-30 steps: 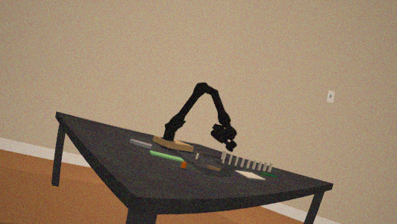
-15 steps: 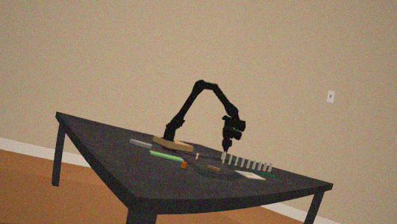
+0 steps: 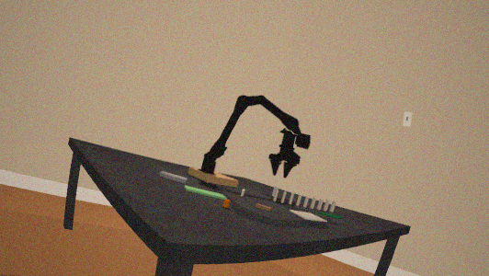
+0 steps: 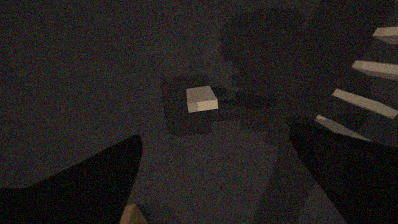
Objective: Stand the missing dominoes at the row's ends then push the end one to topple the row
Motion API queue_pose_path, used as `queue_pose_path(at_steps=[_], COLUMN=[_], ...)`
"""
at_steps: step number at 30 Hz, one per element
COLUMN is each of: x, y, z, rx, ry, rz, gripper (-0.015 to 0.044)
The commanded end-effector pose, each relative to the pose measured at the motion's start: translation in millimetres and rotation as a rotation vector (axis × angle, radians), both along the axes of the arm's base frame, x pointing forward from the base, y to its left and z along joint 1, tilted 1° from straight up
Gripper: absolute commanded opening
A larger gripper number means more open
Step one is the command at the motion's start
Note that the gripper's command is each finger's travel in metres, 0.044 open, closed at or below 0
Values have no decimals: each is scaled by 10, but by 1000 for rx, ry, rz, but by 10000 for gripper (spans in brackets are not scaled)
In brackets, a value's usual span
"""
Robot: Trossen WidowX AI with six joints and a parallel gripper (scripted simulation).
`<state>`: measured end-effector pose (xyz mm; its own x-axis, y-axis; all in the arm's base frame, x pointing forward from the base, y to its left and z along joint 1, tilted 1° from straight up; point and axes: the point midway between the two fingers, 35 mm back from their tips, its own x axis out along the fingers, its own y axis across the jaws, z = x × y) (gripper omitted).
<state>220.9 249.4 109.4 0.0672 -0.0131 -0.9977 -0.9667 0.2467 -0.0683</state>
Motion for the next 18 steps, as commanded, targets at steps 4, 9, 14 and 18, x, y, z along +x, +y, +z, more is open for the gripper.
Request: queue_pose_path(at_steps=[4,9,14,18], x=[-11,11,10,9], y=[13,33,26,25], z=[61,-226,-578,-593], rx=[31,31,30,30], ry=[35,35,35,35], rz=[62,62,62,62], gripper=[440,440,440,440])
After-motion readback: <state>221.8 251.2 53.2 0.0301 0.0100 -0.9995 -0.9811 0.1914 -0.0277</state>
